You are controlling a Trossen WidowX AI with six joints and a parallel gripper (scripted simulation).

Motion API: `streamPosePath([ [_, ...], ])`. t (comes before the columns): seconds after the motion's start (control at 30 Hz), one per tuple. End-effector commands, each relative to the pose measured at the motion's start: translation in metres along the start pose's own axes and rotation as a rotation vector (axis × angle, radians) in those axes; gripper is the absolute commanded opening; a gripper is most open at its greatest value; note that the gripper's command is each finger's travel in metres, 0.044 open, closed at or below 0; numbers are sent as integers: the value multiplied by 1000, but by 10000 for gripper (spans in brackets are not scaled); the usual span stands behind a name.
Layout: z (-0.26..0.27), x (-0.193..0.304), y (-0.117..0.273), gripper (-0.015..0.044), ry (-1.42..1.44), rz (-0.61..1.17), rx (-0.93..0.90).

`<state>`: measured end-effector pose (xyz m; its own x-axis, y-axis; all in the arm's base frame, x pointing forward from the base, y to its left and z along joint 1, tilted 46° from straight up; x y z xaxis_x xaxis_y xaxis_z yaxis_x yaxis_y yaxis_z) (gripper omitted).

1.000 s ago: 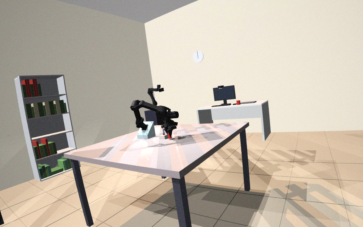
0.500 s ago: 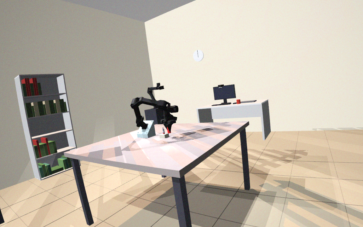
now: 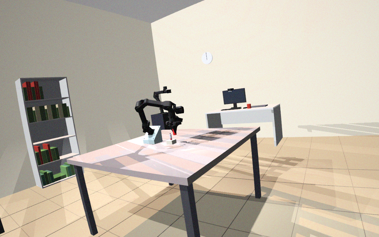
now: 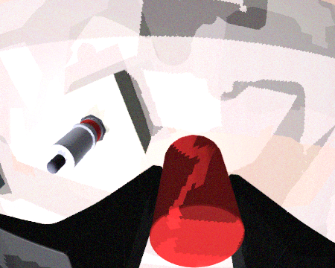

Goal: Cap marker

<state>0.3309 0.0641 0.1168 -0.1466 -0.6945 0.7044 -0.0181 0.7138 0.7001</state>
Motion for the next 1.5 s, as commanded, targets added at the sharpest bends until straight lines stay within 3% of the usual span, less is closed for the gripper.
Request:
streamPosePath([
  [0.0, 21, -4, 11, 0, 1, -6, -2],
  [0.43, 71, -11, 30, 0, 1, 4, -5],
  [1.47, 70, -11, -4, 0, 1, 3, -5],
])
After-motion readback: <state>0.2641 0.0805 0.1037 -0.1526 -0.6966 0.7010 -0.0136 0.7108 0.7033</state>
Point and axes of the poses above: the point midway between the two fingers, 35 mm back from their tips, its own y axis back along the fingers, its own z axis across the jaws, x = y × z, the point moved 9 cm from there along y, back along the fingers, and after that the axes turned 15 degrees about y, right-handed, at the moved point
